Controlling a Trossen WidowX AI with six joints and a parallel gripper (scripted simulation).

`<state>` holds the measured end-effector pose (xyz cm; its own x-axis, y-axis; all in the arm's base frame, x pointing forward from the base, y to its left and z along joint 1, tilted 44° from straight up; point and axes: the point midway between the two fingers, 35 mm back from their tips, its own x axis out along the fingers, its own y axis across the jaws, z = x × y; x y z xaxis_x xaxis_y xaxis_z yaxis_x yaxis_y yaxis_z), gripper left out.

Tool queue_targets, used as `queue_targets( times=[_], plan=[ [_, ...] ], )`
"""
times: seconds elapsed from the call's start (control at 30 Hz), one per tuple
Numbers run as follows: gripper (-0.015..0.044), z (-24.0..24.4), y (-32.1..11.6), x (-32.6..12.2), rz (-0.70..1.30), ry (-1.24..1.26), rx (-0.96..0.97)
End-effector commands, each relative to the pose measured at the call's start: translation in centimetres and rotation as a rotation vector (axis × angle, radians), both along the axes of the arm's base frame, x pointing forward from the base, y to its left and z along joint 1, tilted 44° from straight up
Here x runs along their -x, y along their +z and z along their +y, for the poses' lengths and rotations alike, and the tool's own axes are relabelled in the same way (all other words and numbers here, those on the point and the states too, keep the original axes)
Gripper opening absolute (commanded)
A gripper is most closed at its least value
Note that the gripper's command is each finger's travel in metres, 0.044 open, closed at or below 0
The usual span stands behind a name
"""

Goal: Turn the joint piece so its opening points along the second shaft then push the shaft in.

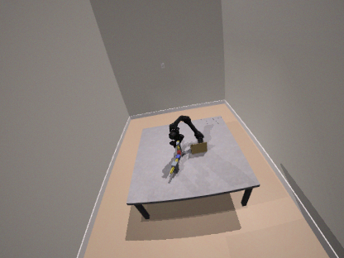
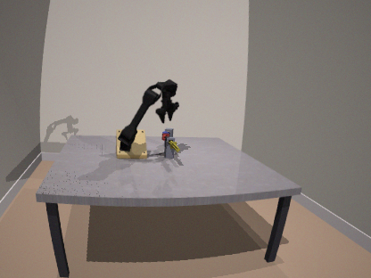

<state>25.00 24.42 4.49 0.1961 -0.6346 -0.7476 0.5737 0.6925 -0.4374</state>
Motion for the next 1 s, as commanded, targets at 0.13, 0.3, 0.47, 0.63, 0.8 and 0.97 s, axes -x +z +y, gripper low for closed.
queue_targets(
  times=[0.13,0.3,0.47,0.63,0.8,0.97],
  plan=[
    [0.044,1.3,2.0,0.7,0.116,0.162,0.001],
    [0.044,1.4,1.9,0.7,0.099,0.152,-0.002],
    [0.044,0.3,2.2,0.3,0.062,0.058,-0.063],
    [0.044,-1.3,2.6,-0.3,0.009,-0.078,-0.148],
    [0.044,-2.8,2.9,-0.7,-0.044,-0.215,-0.23],
    [0.044,-4.3,3.3,-1.0,-0.096,-0.353,-0.309]
  ],
)
